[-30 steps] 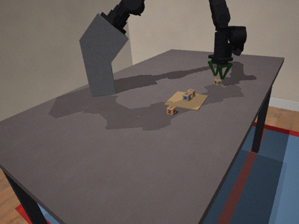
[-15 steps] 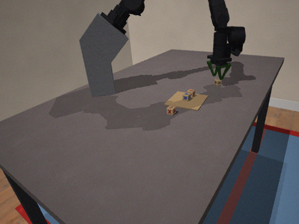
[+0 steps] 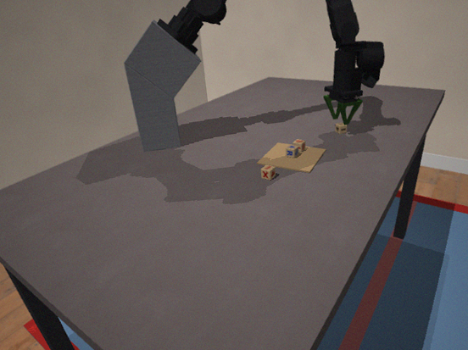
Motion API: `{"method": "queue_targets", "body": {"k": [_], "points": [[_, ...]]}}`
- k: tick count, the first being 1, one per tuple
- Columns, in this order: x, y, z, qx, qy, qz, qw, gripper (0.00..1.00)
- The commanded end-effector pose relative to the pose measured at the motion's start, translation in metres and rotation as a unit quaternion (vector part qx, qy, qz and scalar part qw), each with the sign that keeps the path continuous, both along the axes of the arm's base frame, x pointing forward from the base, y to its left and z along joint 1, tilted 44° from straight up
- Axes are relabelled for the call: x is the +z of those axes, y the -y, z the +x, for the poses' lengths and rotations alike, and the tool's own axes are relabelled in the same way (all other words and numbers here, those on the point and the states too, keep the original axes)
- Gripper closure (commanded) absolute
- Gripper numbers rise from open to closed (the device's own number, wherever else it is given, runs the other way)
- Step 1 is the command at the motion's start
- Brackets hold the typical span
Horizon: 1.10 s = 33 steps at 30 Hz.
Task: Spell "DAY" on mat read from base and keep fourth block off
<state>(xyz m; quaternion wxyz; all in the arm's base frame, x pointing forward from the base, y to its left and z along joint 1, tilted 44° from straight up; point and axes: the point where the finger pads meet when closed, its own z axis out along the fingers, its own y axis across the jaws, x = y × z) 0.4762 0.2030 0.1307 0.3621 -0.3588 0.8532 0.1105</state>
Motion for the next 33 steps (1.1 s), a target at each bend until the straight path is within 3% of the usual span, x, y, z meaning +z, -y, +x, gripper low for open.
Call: {"method": "queue_targets", "body": {"k": [1,33], "points": [[0.010,-0.006,-0.001,0.000,0.010,0.008,1.000,0.42],[-0.016,-0.023,0.024,0.000,0.009,0.008,1.000,0.42]]}}
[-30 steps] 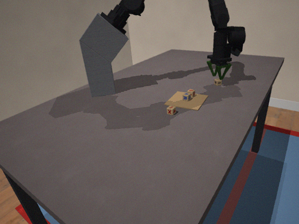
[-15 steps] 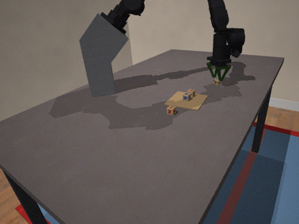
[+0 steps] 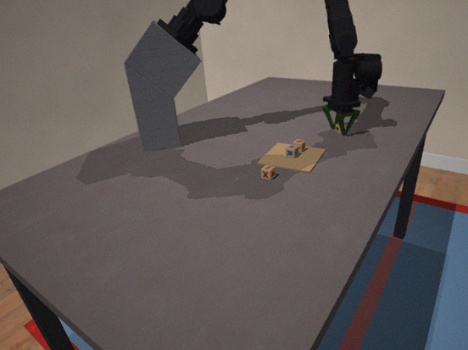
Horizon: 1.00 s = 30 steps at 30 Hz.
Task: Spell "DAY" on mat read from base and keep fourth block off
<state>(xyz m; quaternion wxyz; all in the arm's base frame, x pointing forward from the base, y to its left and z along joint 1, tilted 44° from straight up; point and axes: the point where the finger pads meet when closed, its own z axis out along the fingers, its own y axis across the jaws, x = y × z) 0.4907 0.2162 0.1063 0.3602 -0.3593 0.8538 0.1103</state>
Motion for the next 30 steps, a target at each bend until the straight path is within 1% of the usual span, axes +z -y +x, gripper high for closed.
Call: {"method": "queue_targets", "body": {"k": [1,17,18,30], "points": [[0.0087,-0.0105,0.0093,0.000,0.011,0.009,1.000,0.42],[0.0077,-0.0087,0.0095,-0.002,0.009,0.008,1.000,0.42],[0.0077,-0.0087,0.0095,-0.002,0.009,0.008,1.000,0.61],[0.0077,-0.0087,0.0095,-0.002,0.009,0.008,1.000,0.61]]}}
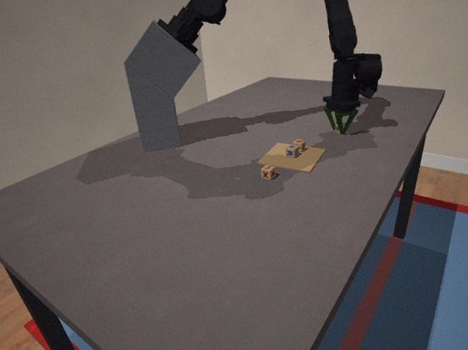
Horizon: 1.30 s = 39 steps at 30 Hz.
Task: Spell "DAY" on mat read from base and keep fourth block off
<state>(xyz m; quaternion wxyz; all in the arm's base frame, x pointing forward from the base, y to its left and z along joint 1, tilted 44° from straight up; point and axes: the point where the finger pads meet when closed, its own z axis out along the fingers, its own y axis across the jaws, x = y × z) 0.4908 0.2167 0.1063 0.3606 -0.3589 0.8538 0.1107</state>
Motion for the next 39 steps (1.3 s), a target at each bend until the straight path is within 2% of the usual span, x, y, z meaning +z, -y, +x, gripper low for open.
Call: {"method": "queue_targets", "body": {"k": [1,4,5,39], "points": [[0.0077,-0.0081,0.0093,-0.001,0.009,0.007,1.000,0.61],[0.0077,-0.0081,0.0093,-0.001,0.009,0.007,1.000,0.61],[0.0077,-0.0081,0.0093,-0.001,0.009,0.007,1.000,0.80],[0.0077,-0.0080,0.0092,-0.001,0.009,0.007,1.000,0.80]]}}
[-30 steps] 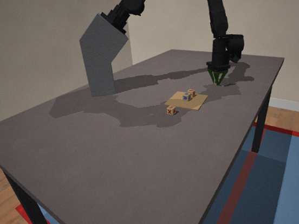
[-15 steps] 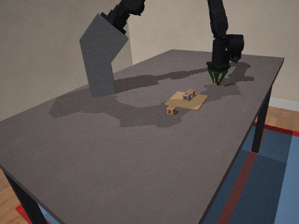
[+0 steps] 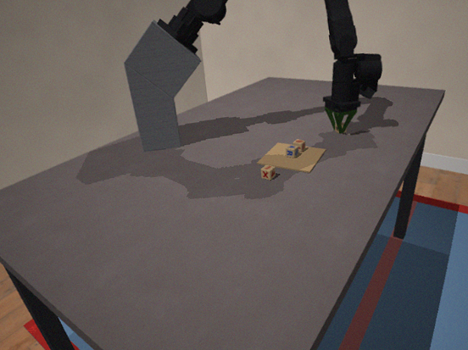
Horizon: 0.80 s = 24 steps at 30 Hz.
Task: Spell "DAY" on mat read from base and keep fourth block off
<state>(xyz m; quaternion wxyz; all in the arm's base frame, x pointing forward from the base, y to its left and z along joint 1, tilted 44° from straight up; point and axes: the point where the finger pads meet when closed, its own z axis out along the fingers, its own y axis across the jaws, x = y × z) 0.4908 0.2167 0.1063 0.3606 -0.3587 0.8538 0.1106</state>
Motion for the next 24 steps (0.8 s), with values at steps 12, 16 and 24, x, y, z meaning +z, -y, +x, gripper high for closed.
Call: {"method": "queue_targets", "body": {"k": [12,16,24], "points": [[0.054,0.032,-0.029,-0.003,0.012,0.002,1.000,0.80],[0.064,0.038,-0.037,-0.003,0.013,0.002,1.000,0.80],[0.075,0.049,-0.052,-0.002,0.003,-0.001,1.000,0.80]]}}
